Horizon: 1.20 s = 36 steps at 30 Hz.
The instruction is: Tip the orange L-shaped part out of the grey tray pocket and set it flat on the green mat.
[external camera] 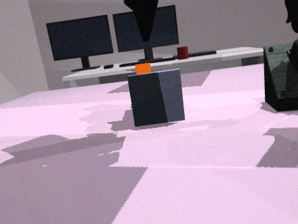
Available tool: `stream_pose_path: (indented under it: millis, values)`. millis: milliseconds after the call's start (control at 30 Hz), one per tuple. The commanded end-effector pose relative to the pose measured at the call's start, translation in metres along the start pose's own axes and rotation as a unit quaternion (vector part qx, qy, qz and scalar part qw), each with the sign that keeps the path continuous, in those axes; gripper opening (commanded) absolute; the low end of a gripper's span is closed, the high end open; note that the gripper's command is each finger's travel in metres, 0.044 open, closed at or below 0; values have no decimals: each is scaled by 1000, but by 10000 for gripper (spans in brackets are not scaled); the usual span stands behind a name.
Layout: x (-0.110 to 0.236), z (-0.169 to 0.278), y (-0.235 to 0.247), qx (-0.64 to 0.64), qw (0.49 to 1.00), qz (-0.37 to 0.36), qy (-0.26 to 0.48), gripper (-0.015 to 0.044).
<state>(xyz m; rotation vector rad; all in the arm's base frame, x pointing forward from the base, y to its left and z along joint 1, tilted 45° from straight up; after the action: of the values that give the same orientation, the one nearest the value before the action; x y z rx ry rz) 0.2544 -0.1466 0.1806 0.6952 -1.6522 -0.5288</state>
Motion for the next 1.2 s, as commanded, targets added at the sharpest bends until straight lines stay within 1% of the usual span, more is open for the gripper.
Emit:
stream_pose_path:
  millis: [0,500,567,633,700,767,867,933,1033,1067,1100,1167]
  values:
    - [0,1,0,-2,1000,0,-1,180]
    - [0,1,0,-2,1000,0,-1,180]
    - [0,0,-2,-28,1000,0,-1,233]
    - [1,-1,-8,-85,996,0,0,280]
    - [1,-2,-16,-172,985,0,1,280]
    - [2,-4,-26,-275,961,1,2,280]
    - [3,-5,-42,-424,905,1,3,280]
    - [3,-6,-52,-518,855,2,4,280]
    - [3,-6,-68,-648,762,3,5,280]
    - [3,-6,-72,-681,733,3,5,280]
    - [3,-6,-75,-700,714,4,5,280]
    - [3,-6,-76,-706,708,4,5,280]
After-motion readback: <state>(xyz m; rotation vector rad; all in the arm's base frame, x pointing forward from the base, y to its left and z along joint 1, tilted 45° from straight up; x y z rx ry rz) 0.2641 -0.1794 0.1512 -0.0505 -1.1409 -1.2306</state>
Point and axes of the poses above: the point midway between the two fingers, 35 mm back from their tips, its own x axis back along the fingers, its own y axis across the jaws, z = x × y, the point moved 10 cm from there along x, back along the fingers, and after that the axes turned 4 degrees about x, right-handed, at the moved point
